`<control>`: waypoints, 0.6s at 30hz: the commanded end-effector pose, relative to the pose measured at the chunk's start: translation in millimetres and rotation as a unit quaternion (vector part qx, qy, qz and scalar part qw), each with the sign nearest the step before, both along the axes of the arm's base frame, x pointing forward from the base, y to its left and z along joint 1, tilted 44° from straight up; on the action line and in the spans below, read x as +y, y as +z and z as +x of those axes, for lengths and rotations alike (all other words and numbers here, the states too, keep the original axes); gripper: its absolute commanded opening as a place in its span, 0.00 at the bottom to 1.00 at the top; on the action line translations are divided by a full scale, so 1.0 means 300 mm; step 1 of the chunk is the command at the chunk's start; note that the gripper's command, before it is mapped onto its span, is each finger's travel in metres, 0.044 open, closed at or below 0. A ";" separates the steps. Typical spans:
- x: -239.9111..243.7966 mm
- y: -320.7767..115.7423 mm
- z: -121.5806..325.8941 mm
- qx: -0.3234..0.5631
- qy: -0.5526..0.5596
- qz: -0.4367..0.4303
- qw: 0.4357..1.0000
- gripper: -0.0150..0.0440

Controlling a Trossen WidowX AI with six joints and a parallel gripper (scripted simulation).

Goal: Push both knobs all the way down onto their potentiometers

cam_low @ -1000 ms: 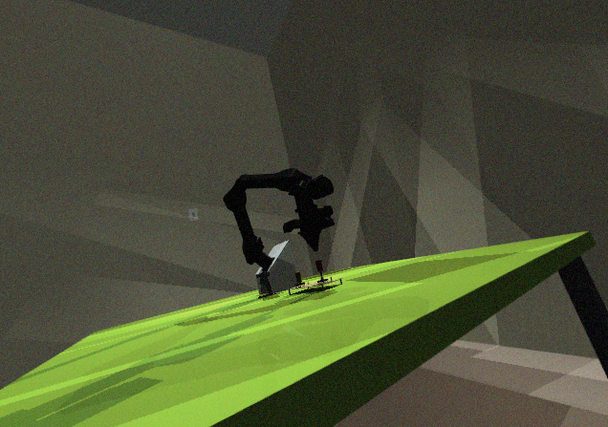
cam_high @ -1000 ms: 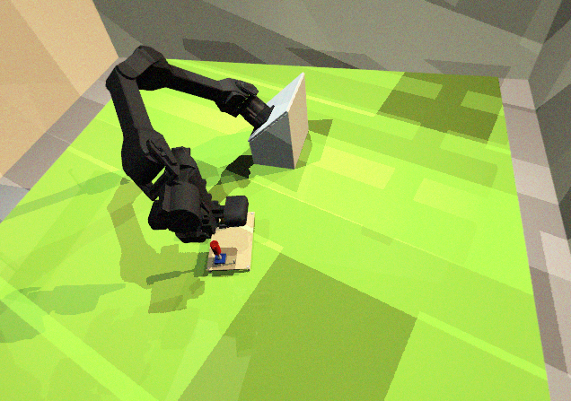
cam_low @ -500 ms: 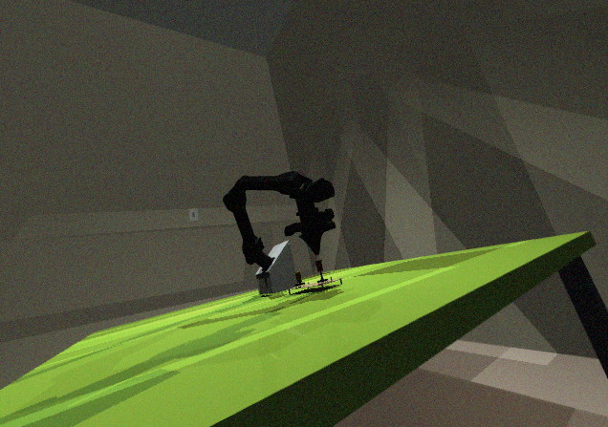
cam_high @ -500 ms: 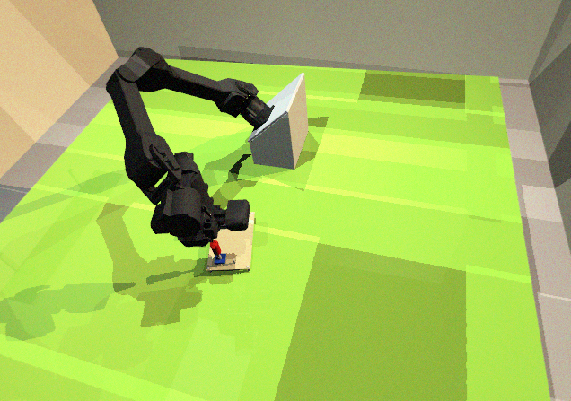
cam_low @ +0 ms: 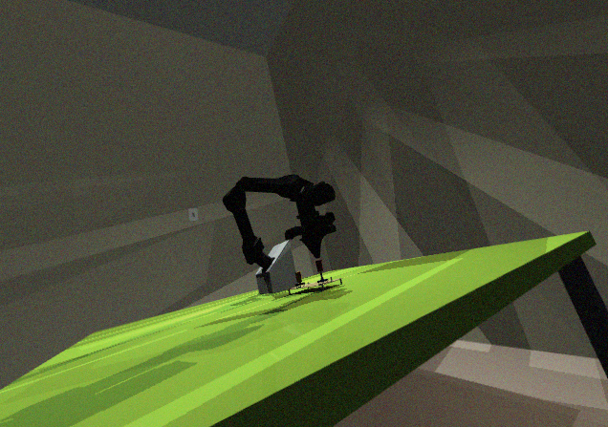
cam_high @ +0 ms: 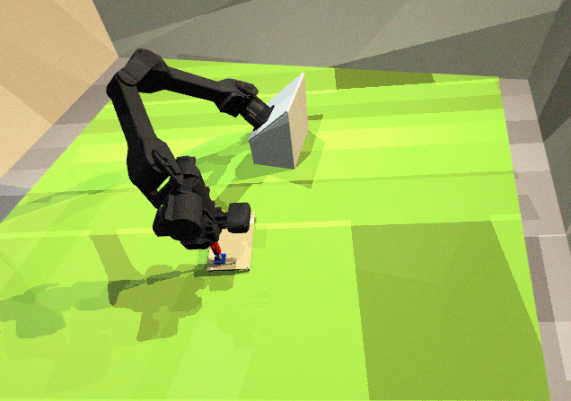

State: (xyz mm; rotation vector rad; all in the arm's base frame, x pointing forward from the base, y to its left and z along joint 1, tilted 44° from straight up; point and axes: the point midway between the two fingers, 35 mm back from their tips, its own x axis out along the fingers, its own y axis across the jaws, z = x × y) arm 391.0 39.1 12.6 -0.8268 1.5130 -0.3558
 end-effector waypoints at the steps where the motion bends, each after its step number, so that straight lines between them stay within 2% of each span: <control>1: -0.006 -0.008 -0.004 0.005 0.001 -0.004 1.000 0.25; 18: -0.009 -0.010 -0.004 0.004 0.001 -0.004 1.000 0.25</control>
